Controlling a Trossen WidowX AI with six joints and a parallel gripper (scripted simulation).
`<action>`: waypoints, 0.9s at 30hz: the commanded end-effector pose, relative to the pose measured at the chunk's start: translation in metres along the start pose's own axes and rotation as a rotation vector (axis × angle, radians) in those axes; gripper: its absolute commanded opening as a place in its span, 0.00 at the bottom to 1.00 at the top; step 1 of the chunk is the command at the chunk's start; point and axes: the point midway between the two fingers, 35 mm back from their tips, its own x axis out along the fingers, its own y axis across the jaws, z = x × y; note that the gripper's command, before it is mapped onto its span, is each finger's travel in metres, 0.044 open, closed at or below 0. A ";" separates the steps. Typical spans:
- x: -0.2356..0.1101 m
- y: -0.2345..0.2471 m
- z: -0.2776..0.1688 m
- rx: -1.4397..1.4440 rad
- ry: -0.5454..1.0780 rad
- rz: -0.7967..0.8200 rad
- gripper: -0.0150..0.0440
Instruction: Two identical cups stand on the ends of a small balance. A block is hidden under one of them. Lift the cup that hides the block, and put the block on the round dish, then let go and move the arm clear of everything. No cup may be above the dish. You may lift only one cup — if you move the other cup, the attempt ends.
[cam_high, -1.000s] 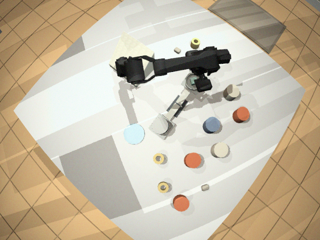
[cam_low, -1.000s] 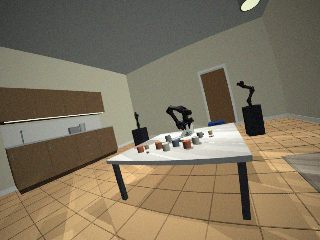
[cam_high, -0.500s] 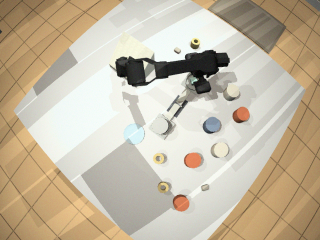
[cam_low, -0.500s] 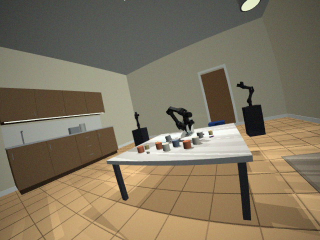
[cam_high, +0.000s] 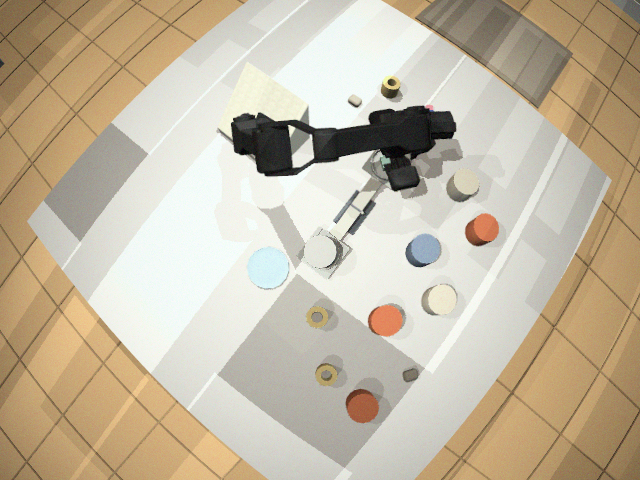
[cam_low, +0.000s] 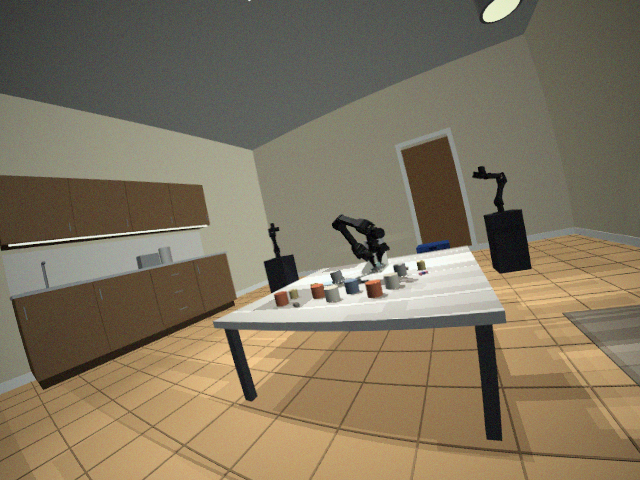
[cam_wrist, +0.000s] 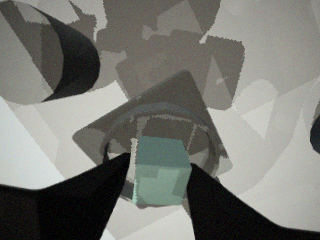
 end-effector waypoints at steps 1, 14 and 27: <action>0.002 0.000 -0.001 -0.004 0.003 -0.002 0.49; -0.025 -0.001 0.003 -0.005 0.001 -0.001 0.25; -0.090 0.000 0.000 -0.006 0.002 0.001 0.25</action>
